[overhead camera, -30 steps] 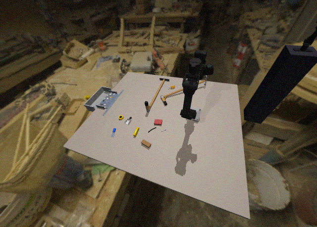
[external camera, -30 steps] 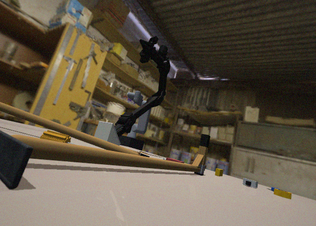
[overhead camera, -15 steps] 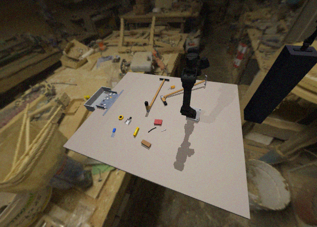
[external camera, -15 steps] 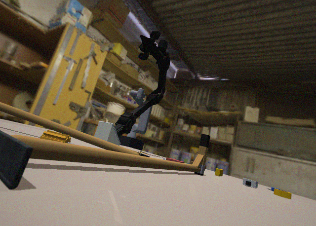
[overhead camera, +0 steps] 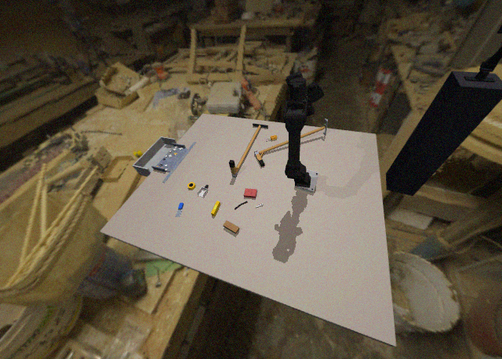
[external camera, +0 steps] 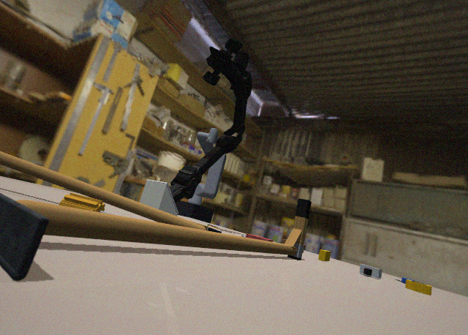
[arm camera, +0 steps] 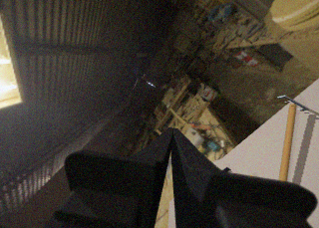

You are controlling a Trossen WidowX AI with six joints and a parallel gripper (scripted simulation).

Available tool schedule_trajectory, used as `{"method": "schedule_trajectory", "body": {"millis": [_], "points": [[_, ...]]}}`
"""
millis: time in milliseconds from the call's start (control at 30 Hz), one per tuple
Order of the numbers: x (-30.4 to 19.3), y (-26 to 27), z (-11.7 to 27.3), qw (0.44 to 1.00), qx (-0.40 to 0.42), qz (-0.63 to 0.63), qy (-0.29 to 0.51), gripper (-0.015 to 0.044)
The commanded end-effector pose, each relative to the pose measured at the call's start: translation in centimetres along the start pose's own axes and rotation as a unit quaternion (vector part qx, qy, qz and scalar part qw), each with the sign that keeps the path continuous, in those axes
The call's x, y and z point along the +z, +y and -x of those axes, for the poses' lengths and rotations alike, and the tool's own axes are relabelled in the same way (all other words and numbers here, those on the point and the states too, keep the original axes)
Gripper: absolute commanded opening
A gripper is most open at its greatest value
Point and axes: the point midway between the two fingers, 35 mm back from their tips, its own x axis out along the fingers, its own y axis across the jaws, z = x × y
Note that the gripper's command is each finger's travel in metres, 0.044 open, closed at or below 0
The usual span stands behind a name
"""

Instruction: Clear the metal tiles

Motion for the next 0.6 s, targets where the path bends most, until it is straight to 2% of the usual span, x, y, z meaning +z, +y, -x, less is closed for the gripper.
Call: {"method": "schedule_trajectory", "body": {"millis": [0,567], "points": [[-1.5,-0.1,-1.6,0.999,-0.010,0.033,0.026,0.0000],[-6.6,-0.2,-5.3,0.983,-0.023,0.146,0.108,0.0000]]}}
